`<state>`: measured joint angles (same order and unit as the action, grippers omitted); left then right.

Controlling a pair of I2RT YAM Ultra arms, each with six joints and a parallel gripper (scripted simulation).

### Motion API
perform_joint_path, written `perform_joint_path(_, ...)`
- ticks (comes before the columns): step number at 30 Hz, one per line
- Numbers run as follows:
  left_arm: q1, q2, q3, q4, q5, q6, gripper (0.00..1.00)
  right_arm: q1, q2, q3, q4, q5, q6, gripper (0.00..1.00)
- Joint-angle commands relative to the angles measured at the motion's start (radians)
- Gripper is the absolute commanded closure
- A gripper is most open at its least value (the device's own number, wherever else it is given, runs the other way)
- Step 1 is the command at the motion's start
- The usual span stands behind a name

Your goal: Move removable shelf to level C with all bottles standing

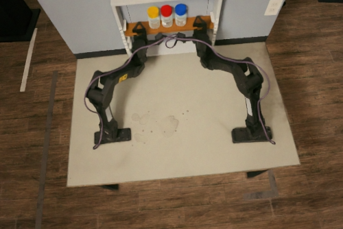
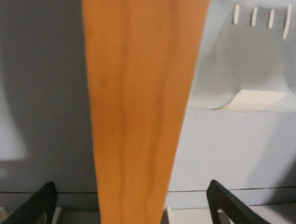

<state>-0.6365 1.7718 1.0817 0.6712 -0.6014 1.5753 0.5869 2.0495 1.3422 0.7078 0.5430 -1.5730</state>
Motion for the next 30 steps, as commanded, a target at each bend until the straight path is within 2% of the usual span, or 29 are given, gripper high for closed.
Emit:
perform_joint_path(1,-0.005,-0.010,-0.018,0.026,0.001,-0.005,0.00,0.002,-0.006,-0.020,0.013,0.001,0.002,0.00)
perform_joint_path(30,-0.056,-0.099,-0.124,0.043,-0.051,-0.006,0.00,0.041,-0.094,-0.152,0.057,0.040,0.002,0.00)
